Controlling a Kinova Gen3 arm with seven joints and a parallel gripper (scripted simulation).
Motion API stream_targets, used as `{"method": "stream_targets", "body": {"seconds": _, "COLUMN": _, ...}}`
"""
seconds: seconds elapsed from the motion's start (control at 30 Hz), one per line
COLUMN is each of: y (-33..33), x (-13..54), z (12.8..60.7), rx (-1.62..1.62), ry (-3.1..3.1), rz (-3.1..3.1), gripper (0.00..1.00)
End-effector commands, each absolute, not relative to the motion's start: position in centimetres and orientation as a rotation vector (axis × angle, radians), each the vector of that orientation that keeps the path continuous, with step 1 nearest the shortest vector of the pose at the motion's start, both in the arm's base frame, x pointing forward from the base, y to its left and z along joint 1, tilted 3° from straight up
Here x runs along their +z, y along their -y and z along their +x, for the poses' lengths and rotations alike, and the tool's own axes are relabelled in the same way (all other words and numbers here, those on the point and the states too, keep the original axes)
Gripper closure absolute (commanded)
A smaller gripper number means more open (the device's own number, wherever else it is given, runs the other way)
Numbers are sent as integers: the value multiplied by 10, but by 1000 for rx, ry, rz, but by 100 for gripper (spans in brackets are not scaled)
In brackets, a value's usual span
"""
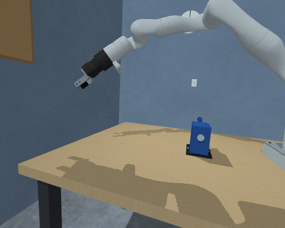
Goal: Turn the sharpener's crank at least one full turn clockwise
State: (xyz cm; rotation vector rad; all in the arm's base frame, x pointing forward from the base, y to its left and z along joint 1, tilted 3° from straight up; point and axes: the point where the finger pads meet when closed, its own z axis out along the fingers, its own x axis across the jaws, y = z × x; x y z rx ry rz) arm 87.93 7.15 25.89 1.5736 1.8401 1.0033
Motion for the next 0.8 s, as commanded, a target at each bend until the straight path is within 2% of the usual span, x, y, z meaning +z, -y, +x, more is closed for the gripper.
{"method": "stream_targets", "body": {"seconds": 0.0, "y": -71, "x": 262, "z": 880, "rx": 1006, "ry": -1837, "rz": 1571, "gripper": 0}}
{"method": "stream_targets", "body": {"seconds": 0.77, "y": -70, "x": 257, "z": 872, "rx": 995, "ry": -1837, "rz": 1609, "gripper": 0}}
